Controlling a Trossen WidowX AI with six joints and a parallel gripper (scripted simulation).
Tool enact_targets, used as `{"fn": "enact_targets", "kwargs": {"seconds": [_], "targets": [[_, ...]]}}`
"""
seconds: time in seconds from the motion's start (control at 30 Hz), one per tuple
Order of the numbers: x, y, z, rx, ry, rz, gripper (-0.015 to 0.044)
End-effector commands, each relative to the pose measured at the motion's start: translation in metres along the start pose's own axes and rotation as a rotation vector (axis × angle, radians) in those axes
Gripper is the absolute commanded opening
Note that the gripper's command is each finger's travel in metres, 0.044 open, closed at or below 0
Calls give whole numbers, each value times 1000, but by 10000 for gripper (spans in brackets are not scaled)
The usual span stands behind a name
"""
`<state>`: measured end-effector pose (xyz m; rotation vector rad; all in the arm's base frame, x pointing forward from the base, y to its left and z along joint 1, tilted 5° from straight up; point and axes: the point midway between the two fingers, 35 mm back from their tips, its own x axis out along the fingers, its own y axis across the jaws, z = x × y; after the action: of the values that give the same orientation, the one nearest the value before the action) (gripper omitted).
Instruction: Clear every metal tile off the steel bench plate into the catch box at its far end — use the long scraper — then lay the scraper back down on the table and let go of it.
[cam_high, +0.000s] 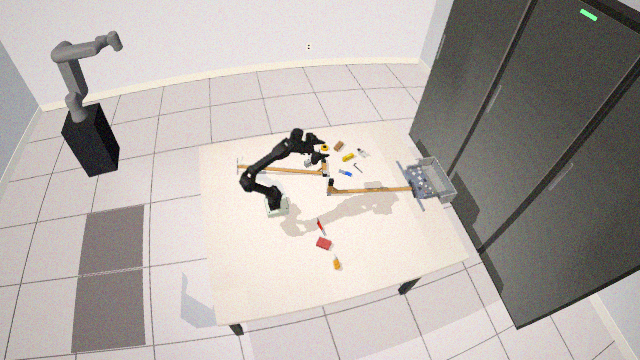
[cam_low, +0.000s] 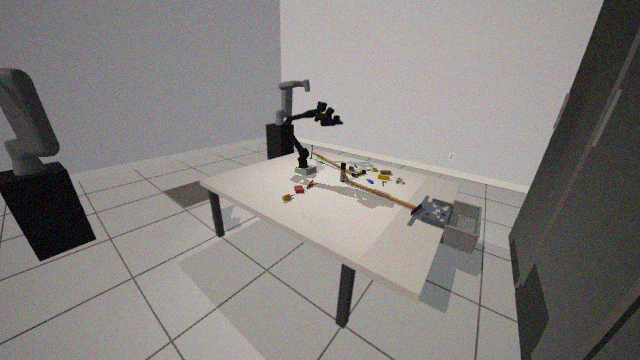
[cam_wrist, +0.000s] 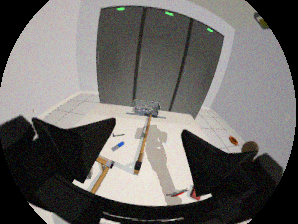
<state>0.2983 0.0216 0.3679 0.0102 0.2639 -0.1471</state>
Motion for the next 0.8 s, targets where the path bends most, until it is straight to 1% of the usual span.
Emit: {"fn": "enact_targets", "kwargs": {"seconds": [0.0,0.33,0.77], "targets": [[0,-1,0,-3,-1,-4,440],[2,0,0,-4,3,-6,440],[38,4,-3,-14,100,-26,440]]}}
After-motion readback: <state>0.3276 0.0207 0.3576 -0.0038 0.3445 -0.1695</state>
